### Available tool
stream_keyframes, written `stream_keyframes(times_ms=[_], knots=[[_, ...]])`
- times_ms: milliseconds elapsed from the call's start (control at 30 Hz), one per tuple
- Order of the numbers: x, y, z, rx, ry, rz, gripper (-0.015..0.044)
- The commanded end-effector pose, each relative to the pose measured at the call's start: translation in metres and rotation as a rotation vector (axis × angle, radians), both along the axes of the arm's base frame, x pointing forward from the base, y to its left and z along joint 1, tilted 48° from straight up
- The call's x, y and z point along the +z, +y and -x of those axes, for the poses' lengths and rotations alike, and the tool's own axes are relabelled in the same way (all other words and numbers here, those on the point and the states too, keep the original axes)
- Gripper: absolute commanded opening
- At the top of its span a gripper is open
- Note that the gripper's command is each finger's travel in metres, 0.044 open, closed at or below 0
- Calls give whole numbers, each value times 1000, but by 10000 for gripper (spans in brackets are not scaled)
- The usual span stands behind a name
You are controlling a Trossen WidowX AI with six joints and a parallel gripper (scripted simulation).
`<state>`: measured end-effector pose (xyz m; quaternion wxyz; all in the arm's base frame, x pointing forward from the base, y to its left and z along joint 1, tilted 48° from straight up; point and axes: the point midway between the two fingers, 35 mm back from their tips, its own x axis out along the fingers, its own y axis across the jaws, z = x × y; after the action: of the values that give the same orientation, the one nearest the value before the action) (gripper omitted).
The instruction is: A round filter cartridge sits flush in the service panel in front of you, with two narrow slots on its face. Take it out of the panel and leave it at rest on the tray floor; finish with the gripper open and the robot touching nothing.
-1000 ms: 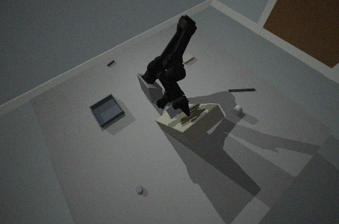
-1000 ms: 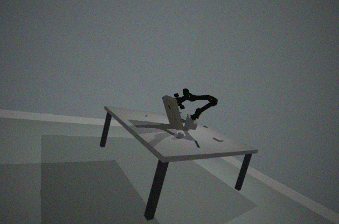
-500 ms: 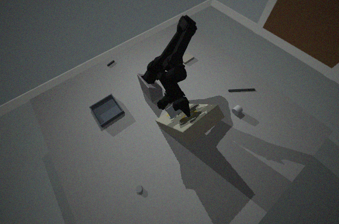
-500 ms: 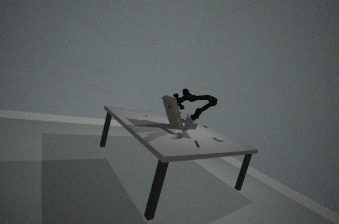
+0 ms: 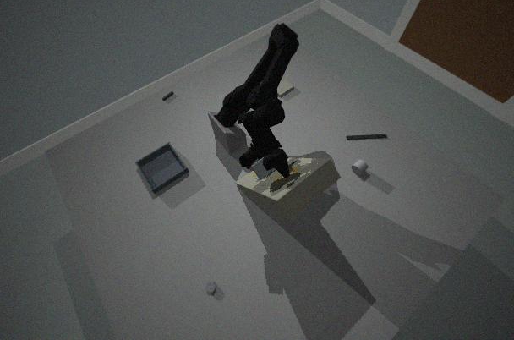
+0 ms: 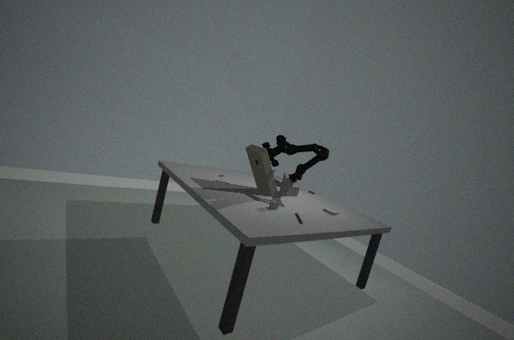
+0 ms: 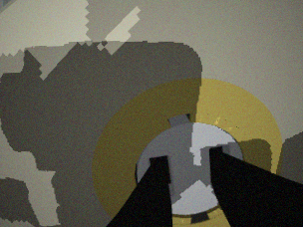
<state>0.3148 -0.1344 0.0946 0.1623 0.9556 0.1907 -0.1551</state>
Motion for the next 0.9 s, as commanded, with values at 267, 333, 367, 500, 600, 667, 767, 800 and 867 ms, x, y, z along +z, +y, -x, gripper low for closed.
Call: stream_keyframes(times_ms=[267,333,367,500,600,667,767,800,867], knots=[[-2,3,-4,0,7,-1,91],[0,0,-1,-2,-1,-3,85],[0,0,-1,-2,-1,-3,78],[0,0,-1,-2,-1,-3,51],[0,0,-1,-2,-1,-3,31],[0,0,-1,-2,-1,-3,0],[-1,0,-1,4,-5,12,0],[-1,1,-2,12,-10,31,0],[-2,2,-3,34,-27,82,0]])
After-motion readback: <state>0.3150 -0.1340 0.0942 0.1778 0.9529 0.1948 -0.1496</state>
